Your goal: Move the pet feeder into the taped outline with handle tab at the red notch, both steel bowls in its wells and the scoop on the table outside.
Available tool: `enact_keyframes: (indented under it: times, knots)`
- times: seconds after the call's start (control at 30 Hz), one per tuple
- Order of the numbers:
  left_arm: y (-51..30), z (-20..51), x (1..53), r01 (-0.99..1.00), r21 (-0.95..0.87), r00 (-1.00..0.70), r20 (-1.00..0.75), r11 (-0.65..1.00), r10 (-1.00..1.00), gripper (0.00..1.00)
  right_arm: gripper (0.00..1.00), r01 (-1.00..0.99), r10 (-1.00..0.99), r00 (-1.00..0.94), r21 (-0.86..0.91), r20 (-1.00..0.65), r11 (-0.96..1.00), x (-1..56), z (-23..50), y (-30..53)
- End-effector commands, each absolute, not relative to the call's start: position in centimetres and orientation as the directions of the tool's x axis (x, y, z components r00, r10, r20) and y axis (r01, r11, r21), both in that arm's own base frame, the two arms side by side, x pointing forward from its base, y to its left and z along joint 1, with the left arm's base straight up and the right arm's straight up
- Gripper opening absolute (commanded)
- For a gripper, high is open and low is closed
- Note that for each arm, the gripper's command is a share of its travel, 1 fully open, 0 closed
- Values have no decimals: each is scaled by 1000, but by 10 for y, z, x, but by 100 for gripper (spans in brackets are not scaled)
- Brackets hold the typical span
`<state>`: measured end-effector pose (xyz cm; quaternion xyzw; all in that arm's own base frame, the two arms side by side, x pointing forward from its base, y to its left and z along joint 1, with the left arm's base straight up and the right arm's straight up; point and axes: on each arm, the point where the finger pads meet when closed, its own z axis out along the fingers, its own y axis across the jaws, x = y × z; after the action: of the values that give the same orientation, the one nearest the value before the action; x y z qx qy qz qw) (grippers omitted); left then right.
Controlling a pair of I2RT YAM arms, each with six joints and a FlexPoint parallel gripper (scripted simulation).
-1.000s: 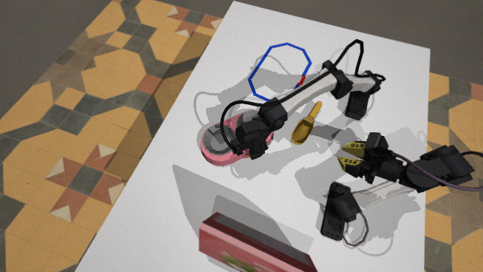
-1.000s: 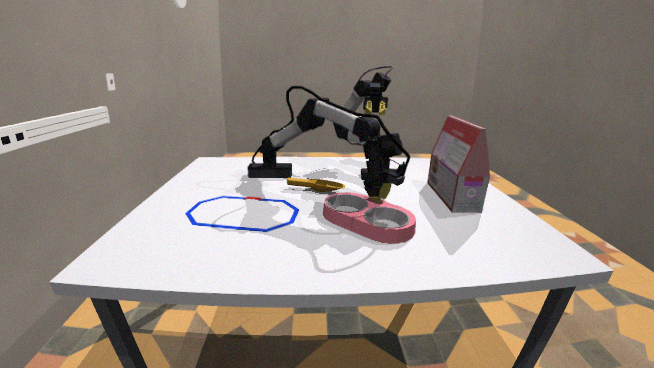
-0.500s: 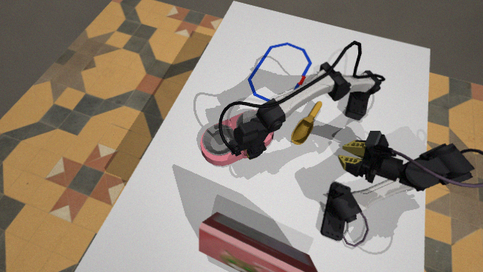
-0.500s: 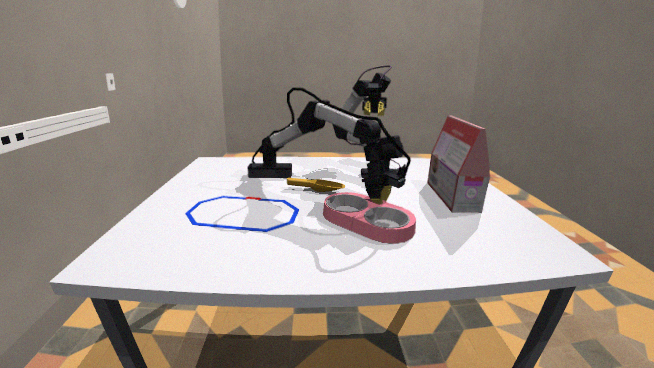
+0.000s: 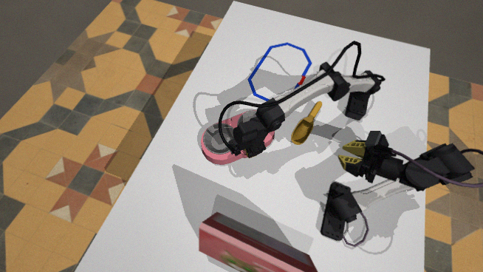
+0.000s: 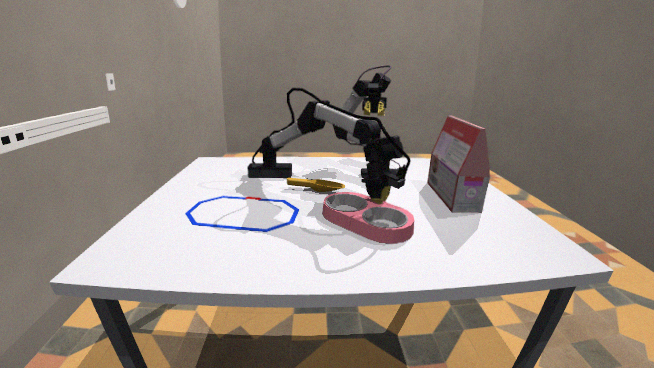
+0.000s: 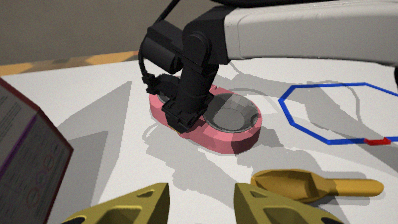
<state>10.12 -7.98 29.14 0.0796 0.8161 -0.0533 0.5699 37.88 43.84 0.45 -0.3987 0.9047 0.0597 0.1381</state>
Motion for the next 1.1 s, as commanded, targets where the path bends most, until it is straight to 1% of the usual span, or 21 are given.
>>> enact_keyframes:
  times: [0.0, 0.13, 0.27, 0.43, 0.53, 0.63, 0.73, 0.83, 1.07]
  knots:
    - [-80, 296, 102, 193, 2, -340, -938, 981, 68, 34, 5, -752, -722, -632, -4, -282, 660, 375, -4, 444]
    - [-80, 296, 102, 193, 2, -340, -938, 981, 68, 34, 5, -749, -719, -635, -3, -281, 663, 375, -4, 443]
    - [-82, 295, 101, 210, 7, -334, -939, 978, 78, 34, 5, -758, -709, -612, 3, -350, 652, 383, 15, 451]
    - [-82, 289, 101, 219, 13, -328, -941, 976, 86, 34, 5, -776, -713, -579, -1, -396, 630, 386, 32, 444]
    - [-83, 291, 100, 216, 20, -321, -943, 976, 90, 34, 5, -769, -717, -596, 2, -361, 639, 380, 27, 433]
    - [-83, 291, 100, 216, 20, -321, -943, 976, 90, 34, 5, -776, -720, -586, -1, -372, 631, 382, 28, 433]
    - [-83, 291, 100, 216, 20, -321, -943, 976, 90, 34, 5, -772, -728, -601, 1, -330, 636, 375, 24, 419]
    - [-81, 291, 101, 210, 5, -334, -939, 978, 77, 34, 5, -782, -731, -582, -2, -355, 623, 377, 26, 419]
    - [-81, 291, 101, 210, 5, -334, -939, 978, 77, 34, 5, -791, -743, -572, -6, -348, 612, 374, 24, 406]
